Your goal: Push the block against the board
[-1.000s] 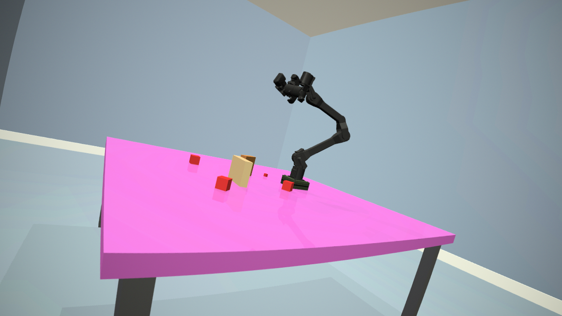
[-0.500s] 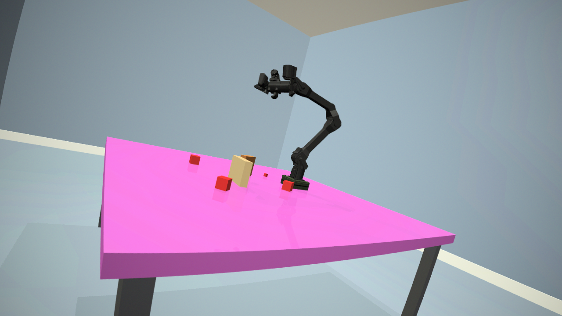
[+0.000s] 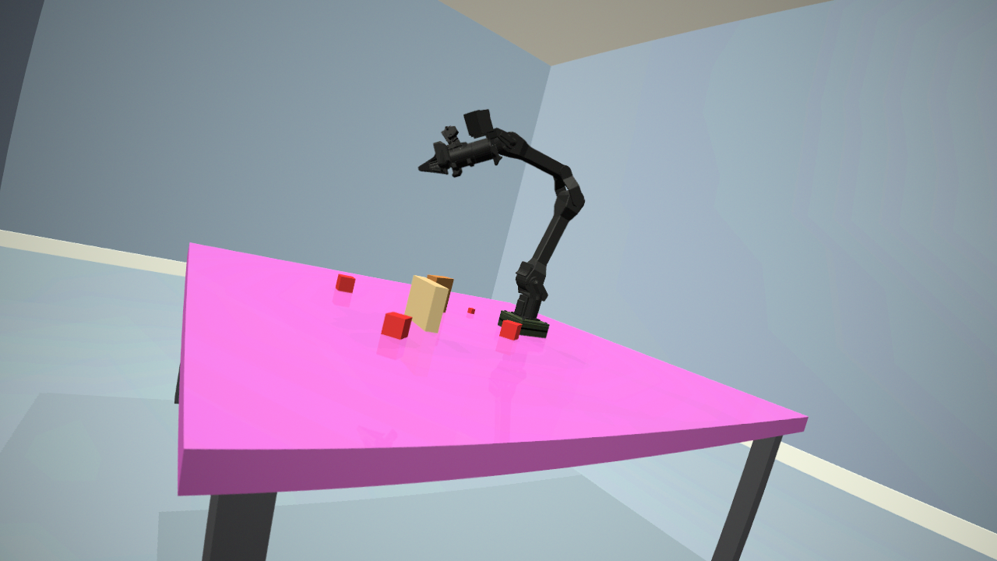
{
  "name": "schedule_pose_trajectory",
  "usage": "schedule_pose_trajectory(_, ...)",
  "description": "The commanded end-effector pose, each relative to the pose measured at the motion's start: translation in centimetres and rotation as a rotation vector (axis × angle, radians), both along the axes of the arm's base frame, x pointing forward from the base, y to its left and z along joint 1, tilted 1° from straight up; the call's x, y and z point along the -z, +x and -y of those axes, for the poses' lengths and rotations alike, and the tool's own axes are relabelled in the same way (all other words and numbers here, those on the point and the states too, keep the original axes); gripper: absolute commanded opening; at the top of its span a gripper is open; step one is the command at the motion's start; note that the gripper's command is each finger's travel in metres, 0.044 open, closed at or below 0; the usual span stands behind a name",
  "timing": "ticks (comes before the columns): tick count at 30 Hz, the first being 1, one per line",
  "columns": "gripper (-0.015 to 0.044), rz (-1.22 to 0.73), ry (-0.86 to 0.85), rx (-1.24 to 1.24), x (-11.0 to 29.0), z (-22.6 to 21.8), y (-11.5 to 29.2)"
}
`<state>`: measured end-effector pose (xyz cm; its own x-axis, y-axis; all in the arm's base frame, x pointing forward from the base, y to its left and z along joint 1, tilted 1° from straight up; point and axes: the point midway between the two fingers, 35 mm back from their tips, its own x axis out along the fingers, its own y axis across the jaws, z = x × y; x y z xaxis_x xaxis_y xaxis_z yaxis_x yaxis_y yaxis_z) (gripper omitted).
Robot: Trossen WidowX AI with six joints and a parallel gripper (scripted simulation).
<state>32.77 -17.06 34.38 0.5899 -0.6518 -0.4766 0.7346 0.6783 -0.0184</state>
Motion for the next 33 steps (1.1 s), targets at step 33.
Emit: schedule_pose_trajectory(33,0.0000,-0.868,0.544,-0.553,20.5,-19.4,9.3)
